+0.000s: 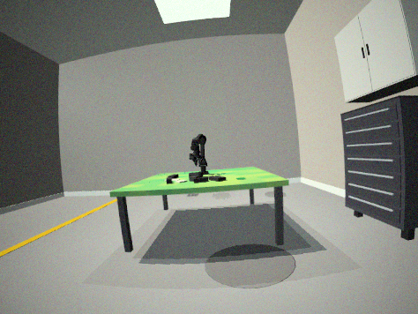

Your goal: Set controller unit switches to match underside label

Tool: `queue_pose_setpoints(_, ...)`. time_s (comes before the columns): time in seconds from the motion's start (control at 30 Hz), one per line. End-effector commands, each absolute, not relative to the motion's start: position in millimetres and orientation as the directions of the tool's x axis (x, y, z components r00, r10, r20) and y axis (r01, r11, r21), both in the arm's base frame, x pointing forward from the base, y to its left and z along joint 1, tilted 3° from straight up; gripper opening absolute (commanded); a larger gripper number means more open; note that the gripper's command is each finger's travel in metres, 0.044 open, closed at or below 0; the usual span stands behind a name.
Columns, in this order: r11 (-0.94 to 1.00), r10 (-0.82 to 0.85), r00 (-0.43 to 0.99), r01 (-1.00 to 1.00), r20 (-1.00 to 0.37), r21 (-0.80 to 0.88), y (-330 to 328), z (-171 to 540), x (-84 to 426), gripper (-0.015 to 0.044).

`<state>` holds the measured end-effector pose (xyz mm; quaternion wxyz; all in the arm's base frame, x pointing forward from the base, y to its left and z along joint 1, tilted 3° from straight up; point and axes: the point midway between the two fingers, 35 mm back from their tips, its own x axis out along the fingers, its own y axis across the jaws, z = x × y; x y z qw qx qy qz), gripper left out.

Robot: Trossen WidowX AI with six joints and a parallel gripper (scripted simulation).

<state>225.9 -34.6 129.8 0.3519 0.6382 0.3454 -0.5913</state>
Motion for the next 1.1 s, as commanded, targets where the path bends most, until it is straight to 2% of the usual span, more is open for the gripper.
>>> queue_pose_setpoints(0.0,-0.514,0.025,0.062,0.857,-0.998,0.040,-35,130,226,0.0341)
queue_pose_setpoints(0.13,-0.514,0.025,0.062,0.857,-0.998,0.040,-35,130,226,0.0440)
queue_pose_setpoints(0.2,-0.514,0.025,0.062,0.857,-0.998,0.040,-35,130,226,0.0440)
queue_pose_setpoints(0.5,-0.513,0.025,0.062,0.857,-0.998,0.041,-36,207,219,0.0204)
queue_pose_setpoints(0.77,-0.514,0.024,0.062,0.857,-0.998,0.041,-36,209,219,0.0000)
queue_pose_setpoints(1.07,-0.514,0.024,0.062,0.857,-0.998,0.041,-36,209,219,0.0000)
